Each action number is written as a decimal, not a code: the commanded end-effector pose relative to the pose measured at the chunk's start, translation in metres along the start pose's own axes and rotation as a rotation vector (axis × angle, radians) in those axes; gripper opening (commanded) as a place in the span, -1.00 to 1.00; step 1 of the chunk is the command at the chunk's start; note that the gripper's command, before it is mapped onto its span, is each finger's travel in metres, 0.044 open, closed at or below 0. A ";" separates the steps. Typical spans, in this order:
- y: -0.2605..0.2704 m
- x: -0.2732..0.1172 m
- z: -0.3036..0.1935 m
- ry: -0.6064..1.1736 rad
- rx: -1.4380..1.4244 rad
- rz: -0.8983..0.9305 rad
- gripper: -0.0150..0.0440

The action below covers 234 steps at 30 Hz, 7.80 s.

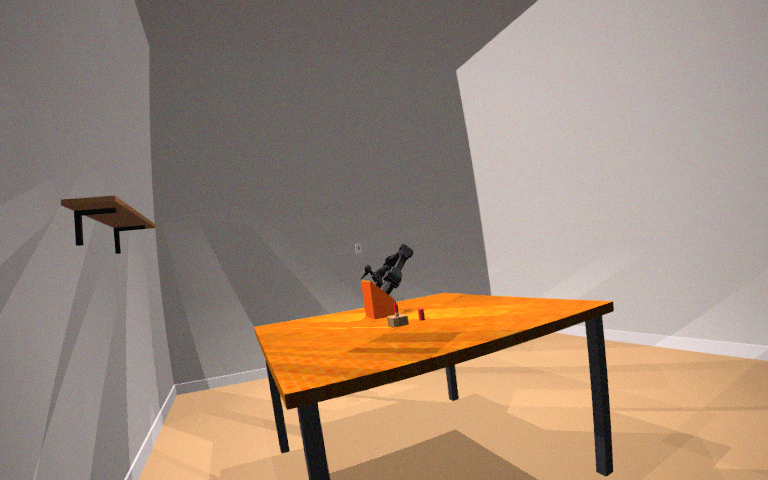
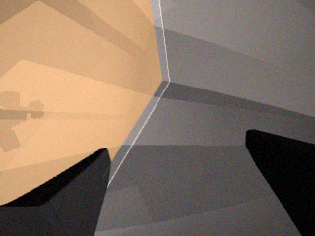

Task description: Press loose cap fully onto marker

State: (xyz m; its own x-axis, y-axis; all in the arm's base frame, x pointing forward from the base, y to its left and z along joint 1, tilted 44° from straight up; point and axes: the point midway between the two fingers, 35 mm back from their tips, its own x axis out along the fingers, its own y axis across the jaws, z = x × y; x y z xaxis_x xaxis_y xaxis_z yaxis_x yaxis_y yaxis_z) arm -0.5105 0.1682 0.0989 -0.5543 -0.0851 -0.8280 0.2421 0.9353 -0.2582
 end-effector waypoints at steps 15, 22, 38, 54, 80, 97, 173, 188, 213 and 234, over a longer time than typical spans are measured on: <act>0.145 -0.128 -0.009 0.247 0.455 0.161 0.33; 0.210 -0.213 0.007 0.427 0.701 0.231 0.33; 0.298 -0.394 0.091 0.870 1.257 0.353 0.33; 0.322 -0.531 0.224 1.338 1.773 0.424 0.33; 0.199 -0.534 0.623 1.989 3.088 0.127 0.33; 0.005 -0.409 0.719 2.767 3.185 -1.979 0.33; 0.071 -0.373 0.745 2.786 3.125 -2.093 -0.49; 0.037 -0.389 0.732 2.785 3.125 -2.094 -0.49; -0.038 -0.357 0.766 2.808 3.154 -2.065 -0.49; -0.076 -0.329 0.777 2.792 3.139 -2.077 -0.49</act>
State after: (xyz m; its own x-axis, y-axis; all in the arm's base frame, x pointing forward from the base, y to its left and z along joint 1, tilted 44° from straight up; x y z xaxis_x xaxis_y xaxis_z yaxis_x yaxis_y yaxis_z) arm 0.2722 -0.1422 0.0065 0.1981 0.6611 -0.7237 -0.6471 0.6428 0.4100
